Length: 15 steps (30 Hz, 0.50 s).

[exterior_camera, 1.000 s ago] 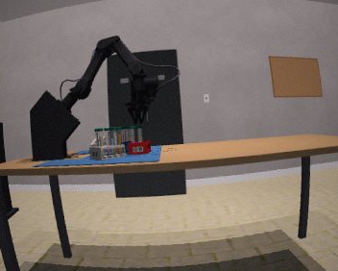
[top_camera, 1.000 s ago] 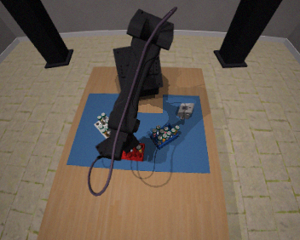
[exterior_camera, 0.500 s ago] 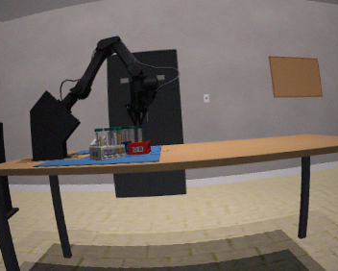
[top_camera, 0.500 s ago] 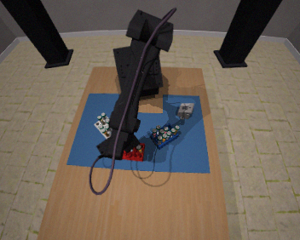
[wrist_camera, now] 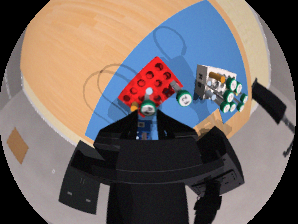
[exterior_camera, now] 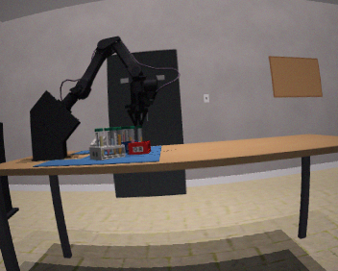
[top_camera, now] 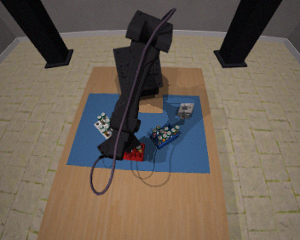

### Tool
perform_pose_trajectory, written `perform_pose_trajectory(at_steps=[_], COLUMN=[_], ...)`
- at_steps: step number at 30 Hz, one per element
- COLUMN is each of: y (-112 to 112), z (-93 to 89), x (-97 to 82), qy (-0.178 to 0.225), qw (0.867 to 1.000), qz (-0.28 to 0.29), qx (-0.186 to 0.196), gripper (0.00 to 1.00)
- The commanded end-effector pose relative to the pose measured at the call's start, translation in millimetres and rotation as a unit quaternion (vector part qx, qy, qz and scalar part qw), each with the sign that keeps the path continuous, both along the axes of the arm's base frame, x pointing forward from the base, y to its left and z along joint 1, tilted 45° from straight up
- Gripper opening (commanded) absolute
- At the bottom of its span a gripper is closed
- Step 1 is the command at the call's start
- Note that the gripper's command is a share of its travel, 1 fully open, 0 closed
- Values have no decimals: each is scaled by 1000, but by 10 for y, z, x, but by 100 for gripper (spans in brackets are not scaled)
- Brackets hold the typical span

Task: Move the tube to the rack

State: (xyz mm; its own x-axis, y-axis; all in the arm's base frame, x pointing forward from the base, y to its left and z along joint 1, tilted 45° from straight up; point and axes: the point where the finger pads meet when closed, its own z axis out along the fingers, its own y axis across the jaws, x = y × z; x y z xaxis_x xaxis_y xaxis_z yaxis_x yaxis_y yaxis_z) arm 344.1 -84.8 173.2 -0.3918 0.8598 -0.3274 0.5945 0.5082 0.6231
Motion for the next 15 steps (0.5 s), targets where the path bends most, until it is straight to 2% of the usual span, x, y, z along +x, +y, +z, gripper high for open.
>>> perform_pose_trajectory(at_steps=[1, 4, 5, 7, 13, 15], y=[-20, -21, -16, -7, -9, 4], z=[-106, -72, 108, 116, -114, -123], x=[7, 28, 40, 52, 41, 40], qy=[8, 4, -20, -21, 6, 6], qw=[1000, 1000, 1000, 1000, 1000, 1000], qz=[-7, -6, -4, -3, -5, -4], qx=[0, -2, -12, -12, -1, -1], gripper=[30, 30, 30, 30, 30, 30])
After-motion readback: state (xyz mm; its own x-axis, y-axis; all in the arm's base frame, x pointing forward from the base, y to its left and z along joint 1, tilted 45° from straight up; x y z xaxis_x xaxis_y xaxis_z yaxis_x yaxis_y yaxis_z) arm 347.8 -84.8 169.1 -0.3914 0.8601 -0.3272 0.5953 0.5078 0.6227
